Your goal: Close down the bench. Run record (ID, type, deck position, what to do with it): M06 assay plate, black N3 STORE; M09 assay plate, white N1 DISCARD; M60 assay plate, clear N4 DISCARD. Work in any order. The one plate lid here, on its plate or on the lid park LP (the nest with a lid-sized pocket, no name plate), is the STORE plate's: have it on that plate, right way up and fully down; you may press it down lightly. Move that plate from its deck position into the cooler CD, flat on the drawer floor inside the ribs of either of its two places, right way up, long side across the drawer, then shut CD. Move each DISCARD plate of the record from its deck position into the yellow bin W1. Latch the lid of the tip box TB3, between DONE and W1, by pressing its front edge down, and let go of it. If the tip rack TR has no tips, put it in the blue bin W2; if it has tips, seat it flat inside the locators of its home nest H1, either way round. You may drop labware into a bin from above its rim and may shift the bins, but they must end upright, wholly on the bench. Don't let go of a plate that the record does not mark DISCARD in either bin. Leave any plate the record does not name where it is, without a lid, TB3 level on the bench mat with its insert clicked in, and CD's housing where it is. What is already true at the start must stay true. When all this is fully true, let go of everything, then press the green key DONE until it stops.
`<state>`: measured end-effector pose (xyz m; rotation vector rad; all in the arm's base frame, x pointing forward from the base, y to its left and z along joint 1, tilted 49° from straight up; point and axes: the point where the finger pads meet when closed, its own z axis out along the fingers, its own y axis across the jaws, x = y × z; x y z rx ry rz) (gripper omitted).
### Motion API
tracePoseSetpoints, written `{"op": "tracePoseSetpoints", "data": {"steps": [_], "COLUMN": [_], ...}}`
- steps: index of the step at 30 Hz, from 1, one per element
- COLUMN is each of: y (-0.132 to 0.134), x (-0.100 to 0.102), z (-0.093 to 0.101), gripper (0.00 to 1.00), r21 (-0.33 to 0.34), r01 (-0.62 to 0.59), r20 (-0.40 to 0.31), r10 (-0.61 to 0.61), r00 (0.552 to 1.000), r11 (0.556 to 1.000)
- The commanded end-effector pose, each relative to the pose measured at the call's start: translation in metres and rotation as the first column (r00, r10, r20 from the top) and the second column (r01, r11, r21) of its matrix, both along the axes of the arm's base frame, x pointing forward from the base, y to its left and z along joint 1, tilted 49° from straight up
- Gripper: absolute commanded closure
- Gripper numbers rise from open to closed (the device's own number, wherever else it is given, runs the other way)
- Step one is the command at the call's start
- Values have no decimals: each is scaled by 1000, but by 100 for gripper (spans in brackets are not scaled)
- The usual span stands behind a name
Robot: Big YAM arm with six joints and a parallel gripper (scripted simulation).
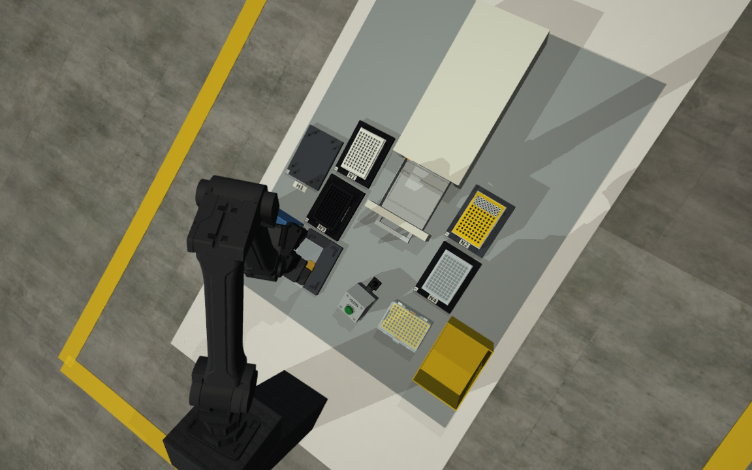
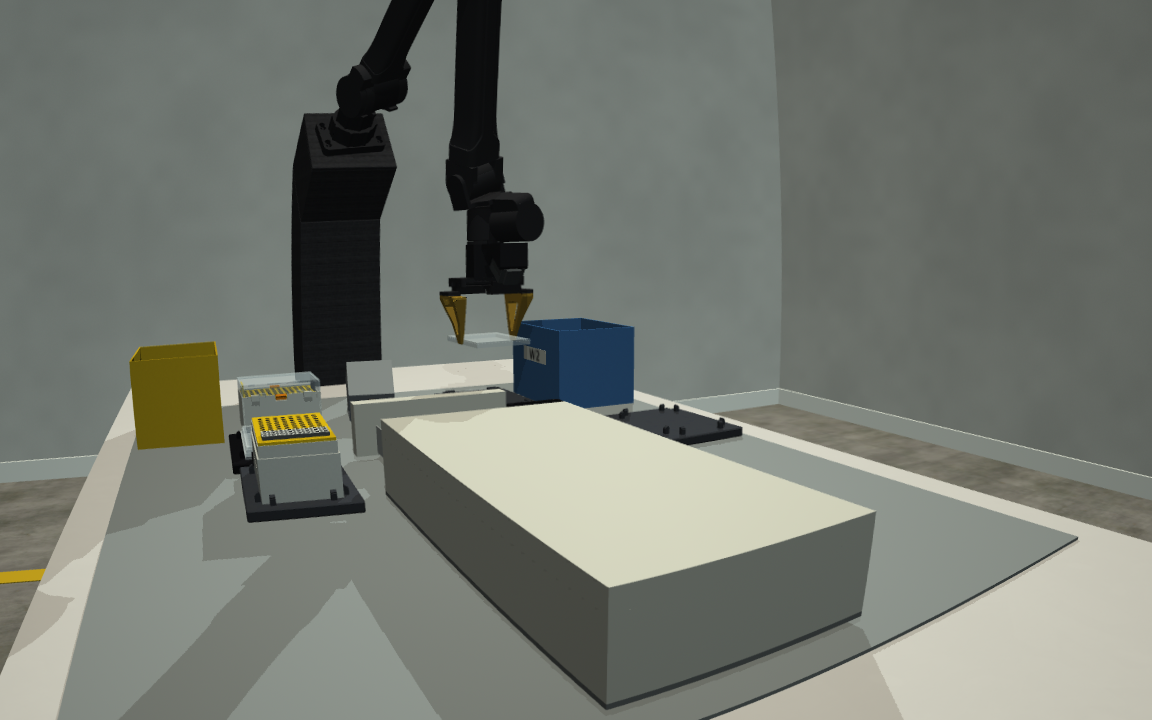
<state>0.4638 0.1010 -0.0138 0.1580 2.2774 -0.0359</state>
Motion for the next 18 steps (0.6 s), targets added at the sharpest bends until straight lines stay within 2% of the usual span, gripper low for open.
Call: {"op": "tracePoseSetpoints", "data": {"steps": [1,2,3,5,18], "y": [4,4,1,4,5], "x": [-14,-14,-14,-17,-28], "z": [-1,-1,-9,2,13], "gripper": [100,100,100,100,100], "r21": [3,3,-3,3,3], "r01": [-3,-3,3,-3,-3], "r20": [-18,-18,-35,-17,-16], "r10": [3,3,-3,3,3], "r00": [1000,1000,999,1000,1000], "r11": [1000,1000,1000,1000,1000]}}
